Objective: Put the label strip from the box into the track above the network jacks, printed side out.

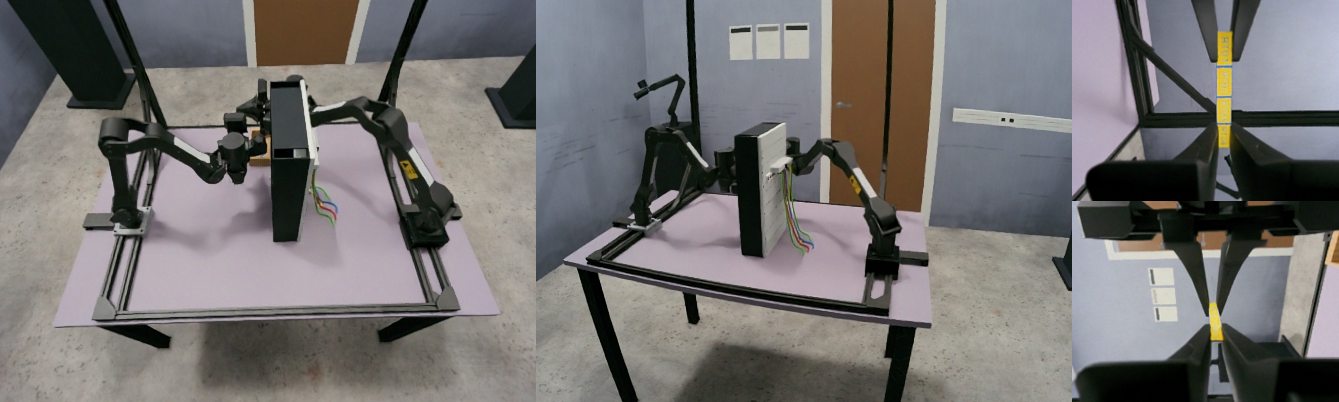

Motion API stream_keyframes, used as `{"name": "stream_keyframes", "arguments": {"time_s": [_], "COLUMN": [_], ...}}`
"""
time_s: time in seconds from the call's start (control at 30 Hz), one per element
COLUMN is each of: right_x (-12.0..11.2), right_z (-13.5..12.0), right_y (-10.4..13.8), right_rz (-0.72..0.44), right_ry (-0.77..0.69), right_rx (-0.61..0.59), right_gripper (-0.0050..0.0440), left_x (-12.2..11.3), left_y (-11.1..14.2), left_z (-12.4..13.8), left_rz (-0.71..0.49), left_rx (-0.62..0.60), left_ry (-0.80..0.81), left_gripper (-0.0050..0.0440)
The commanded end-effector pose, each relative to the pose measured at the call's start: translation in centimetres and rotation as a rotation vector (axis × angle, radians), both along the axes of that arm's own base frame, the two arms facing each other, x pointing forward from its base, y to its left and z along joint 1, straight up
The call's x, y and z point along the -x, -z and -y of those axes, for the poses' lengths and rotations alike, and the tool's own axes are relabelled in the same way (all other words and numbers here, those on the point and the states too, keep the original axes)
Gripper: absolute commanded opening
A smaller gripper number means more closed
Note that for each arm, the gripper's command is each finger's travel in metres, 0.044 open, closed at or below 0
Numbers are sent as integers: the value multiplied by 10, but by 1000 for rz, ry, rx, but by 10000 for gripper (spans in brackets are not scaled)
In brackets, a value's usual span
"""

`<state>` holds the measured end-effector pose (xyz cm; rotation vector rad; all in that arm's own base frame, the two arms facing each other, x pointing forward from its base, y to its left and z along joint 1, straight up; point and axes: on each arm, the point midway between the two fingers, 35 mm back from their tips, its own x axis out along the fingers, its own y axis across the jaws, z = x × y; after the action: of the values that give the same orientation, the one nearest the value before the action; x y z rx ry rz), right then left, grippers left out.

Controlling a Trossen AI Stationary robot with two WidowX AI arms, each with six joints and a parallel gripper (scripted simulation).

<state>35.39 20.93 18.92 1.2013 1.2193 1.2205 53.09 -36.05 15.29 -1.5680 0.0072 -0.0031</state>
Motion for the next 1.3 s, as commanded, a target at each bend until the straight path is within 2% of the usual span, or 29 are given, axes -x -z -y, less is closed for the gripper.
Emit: {"name": "stream_keyframes", "arguments": {"time_s": [0.0, 0.17, 0.27, 0.3, 0.4, 0.9, 1.27], "right_x": [-1, -1, -1, -1, -1, -1, -1], "right_z": [0, 0, 0, 0, 0, 0, 0], "right_y": [-8, -8, -8, -8, -8, -8, -8], "right_rz": [21, 21, 21, 21, 21, 21, 21], "right_ry": [4, 4, 4, 4, 4, 4, 4], "right_rx": [-4, -4, -4, -4, -4, -4, -4], "right_gripper": [-50, -50, -50, 24, 85, 85, 85], "left_x": [-1, -1, -1, -1, -1, -1, -2], "left_y": [-23, -23, -23, -23, -23, -23, -23], "left_z": [1, 1, 1, 1, 1, 1, 14], "left_rz": [33, 33, 33, 33, 33, 33, 33], "left_rx": [31, 31, 31, 31, 31, 31, 32], "left_ry": [4, 4, 4, 4, 4, 4, 4], "left_gripper": [-4, -5, -27, -35, -50, -50, -50]}}
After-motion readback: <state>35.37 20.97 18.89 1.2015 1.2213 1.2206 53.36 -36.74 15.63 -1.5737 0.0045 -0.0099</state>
